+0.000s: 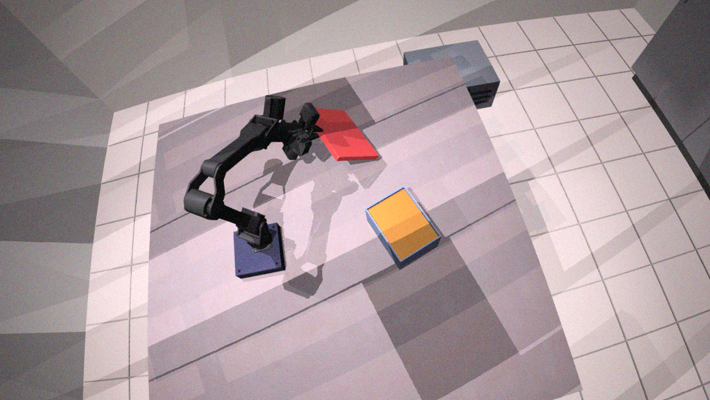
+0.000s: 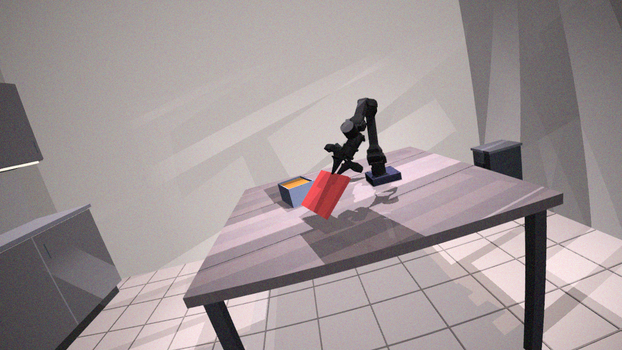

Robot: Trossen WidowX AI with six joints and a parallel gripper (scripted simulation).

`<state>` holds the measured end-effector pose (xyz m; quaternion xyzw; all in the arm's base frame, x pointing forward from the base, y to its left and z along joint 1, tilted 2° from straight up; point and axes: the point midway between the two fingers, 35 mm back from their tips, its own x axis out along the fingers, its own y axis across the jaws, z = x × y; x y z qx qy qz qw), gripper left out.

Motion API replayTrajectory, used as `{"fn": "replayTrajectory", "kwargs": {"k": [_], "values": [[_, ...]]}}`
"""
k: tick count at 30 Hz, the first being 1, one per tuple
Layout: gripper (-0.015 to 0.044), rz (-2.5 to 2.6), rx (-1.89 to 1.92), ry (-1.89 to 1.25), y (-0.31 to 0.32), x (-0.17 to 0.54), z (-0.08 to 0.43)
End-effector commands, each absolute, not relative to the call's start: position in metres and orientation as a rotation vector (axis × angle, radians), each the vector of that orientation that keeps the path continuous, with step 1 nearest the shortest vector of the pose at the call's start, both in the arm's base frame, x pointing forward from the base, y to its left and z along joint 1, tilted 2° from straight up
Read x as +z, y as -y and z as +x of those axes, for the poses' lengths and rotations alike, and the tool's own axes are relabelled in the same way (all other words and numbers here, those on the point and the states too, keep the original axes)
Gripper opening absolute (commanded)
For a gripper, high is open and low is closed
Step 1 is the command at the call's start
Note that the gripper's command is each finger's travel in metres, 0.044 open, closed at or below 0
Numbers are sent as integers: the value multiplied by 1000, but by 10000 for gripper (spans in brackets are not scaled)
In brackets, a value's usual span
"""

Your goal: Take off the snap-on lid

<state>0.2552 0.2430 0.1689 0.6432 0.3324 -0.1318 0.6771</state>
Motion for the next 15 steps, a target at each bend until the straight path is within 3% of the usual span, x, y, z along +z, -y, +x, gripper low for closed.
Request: {"fn": "replayTrajectory", "kwargs": {"k": [1,15], "values": [[0,1451,-294,-742,-243,166,256],[0,1451,-294,-742,-244,155,256]]}}
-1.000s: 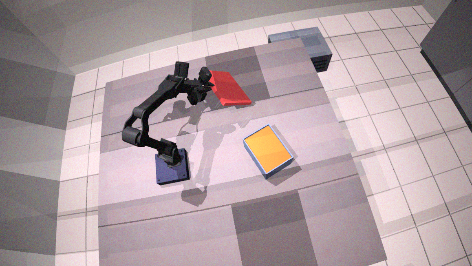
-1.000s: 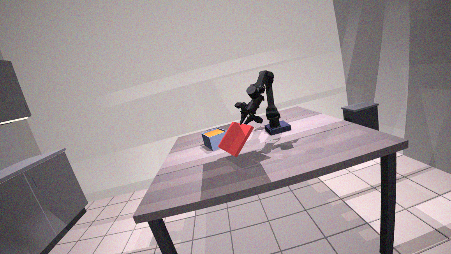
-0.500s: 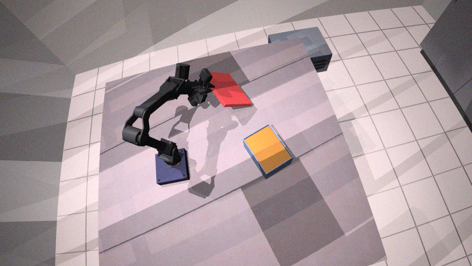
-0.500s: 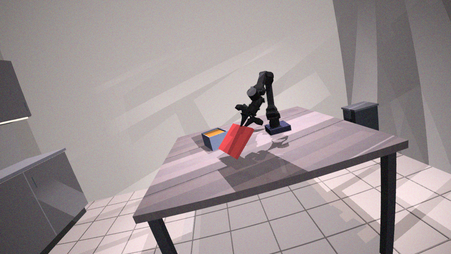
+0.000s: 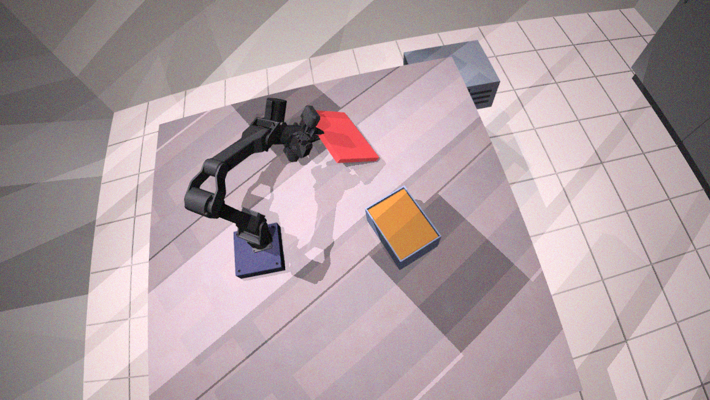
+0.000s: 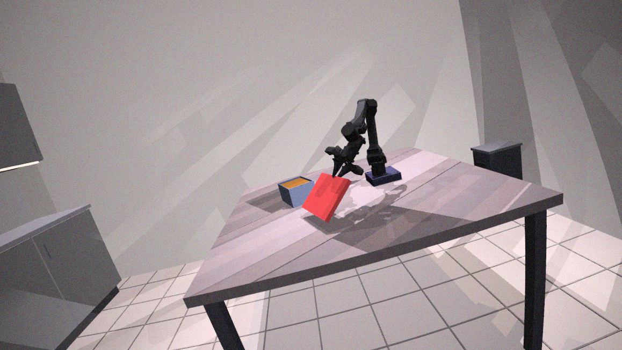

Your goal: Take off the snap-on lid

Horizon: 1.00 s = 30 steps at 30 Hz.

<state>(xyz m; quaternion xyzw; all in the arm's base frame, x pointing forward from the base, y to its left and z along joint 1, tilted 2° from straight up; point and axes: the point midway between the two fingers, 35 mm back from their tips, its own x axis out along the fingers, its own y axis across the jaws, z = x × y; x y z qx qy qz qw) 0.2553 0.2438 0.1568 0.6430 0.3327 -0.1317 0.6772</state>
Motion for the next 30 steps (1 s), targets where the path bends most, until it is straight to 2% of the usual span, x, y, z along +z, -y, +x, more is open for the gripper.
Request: {"fn": "replayTrajectory", "kwargs": {"k": [1,30], "values": [[0,1451,-294,-742,-244,154,256],[0,1450,-294,-742,-245,131,257]]}}
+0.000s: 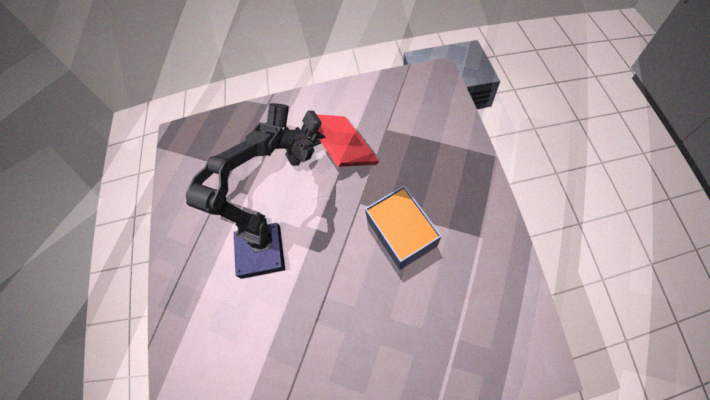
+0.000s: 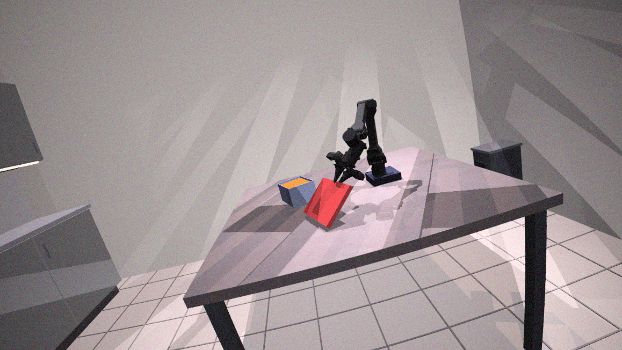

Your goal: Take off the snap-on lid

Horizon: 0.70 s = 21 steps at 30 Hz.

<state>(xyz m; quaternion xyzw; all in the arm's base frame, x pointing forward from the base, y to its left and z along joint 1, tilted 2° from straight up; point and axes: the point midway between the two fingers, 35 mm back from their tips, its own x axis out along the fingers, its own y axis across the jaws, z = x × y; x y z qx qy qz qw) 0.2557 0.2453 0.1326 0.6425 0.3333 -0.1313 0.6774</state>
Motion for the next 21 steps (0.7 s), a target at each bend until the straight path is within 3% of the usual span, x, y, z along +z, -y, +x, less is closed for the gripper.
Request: {"fn": "replayTrajectory", "kwargs": {"k": [1,21], "values": [[0,1450,-294,-742,-245,130,257],[0,1450,-294,-742,-246,114,257]]}}
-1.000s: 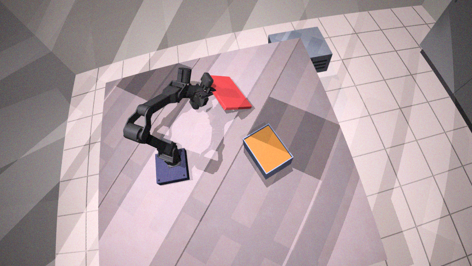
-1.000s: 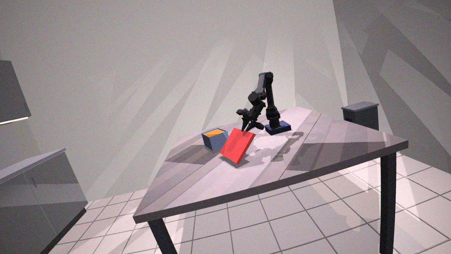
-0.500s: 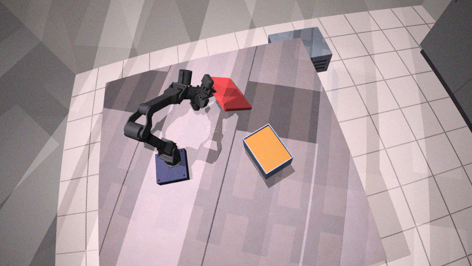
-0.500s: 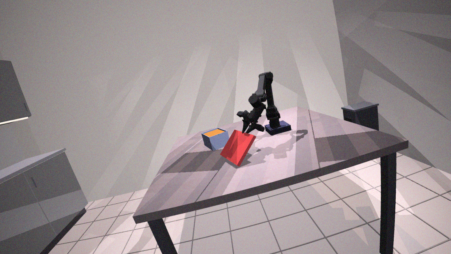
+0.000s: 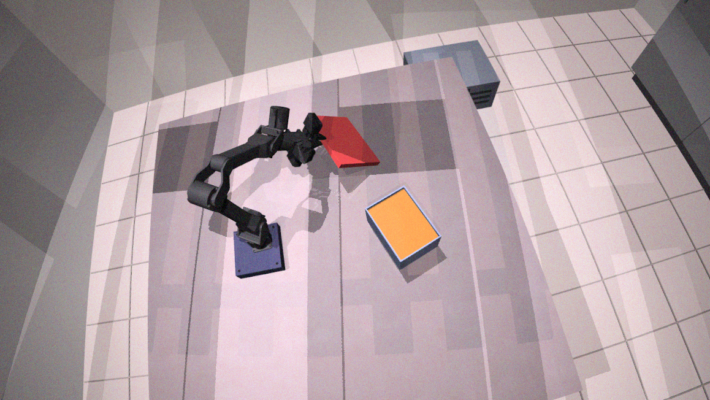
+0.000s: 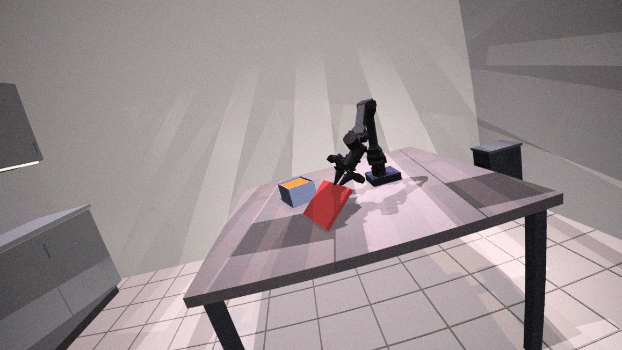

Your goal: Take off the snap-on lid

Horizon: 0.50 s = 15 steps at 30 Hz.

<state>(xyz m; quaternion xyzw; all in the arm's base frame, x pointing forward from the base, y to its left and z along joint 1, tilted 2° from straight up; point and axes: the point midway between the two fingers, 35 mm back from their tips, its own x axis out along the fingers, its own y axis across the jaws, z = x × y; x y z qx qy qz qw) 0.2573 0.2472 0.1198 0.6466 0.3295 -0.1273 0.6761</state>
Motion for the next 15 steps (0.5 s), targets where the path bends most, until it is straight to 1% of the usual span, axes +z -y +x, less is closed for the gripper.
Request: {"fn": "replayTrajectory", "kwargs": {"k": [1,15], "values": [[0,1450,-294,-742,-246,113,257],[0,1450,-294,-742,-247,102,257]]}}
